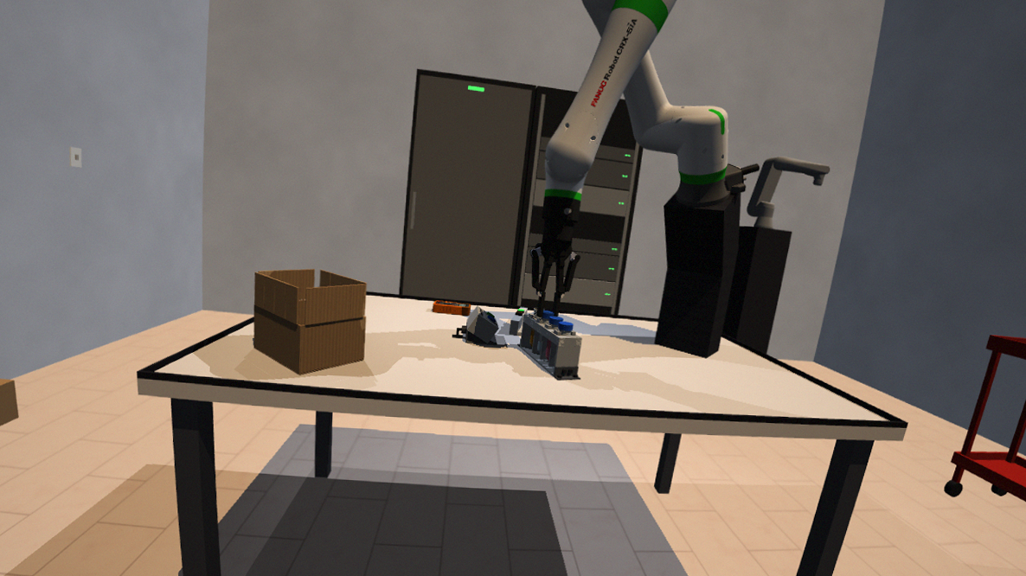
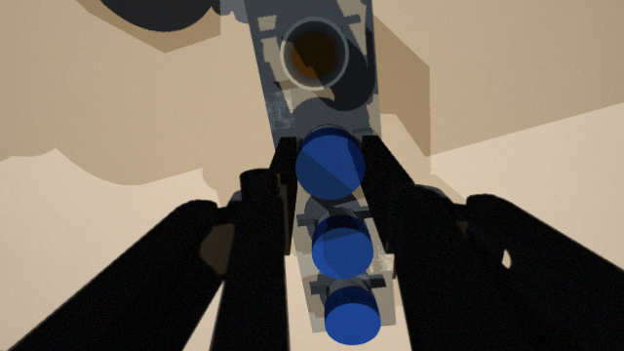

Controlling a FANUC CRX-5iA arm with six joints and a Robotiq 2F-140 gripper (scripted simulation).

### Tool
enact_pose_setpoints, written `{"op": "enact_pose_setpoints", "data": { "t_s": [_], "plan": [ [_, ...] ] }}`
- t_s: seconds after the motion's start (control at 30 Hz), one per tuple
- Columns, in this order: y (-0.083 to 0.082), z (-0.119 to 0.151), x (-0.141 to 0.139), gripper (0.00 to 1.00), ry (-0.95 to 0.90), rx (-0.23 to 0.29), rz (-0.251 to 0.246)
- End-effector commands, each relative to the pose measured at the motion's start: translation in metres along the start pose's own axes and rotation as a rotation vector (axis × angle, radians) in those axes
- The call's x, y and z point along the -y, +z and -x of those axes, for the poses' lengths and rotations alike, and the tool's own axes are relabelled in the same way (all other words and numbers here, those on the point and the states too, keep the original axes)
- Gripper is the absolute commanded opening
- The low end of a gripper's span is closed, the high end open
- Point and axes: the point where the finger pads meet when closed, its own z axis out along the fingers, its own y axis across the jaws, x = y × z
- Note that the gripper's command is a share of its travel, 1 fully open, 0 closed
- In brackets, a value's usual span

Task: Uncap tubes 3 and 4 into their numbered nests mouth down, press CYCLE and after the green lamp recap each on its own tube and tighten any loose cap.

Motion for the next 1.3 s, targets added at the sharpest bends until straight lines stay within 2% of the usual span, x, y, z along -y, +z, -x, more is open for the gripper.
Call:
{"op": "enact_pose_setpoints", "data": {
  "t_s": [0.0,0.1,0.43,0.47,0.8,0.9,1.0,1.07,1.27],
  "plan": [
    [-0.0004,-0.0001,0.0010,0.30,0.242,-0.046,0.010],
    [-0.0003,-0.0002,0.0010,0.30,0.385,-0.046,0.007],
    [0.0000,-0.0002,0.0010,0.30,0.389,-0.047,0.007],
    [-0.0010,-0.0001,0.0010,0.41,0.389,-0.047,0.007],
    [-0.0010,-0.0001,0.0010,0.41,0.389,-0.047,0.007],
    [-0.0004,-0.0001,0.0010,0.41,0.139,-0.045,0.013],
    [-0.0005,0.0000,0.0010,0.41,0.088,-0.045,0.014],
    [-0.0004,-0.0001,0.0010,0.41,-0.080,-0.045,0.018],
    [-0.0005,0.0000,0.0010,0.41,-0.355,-0.043,0.024]
  ]
}}
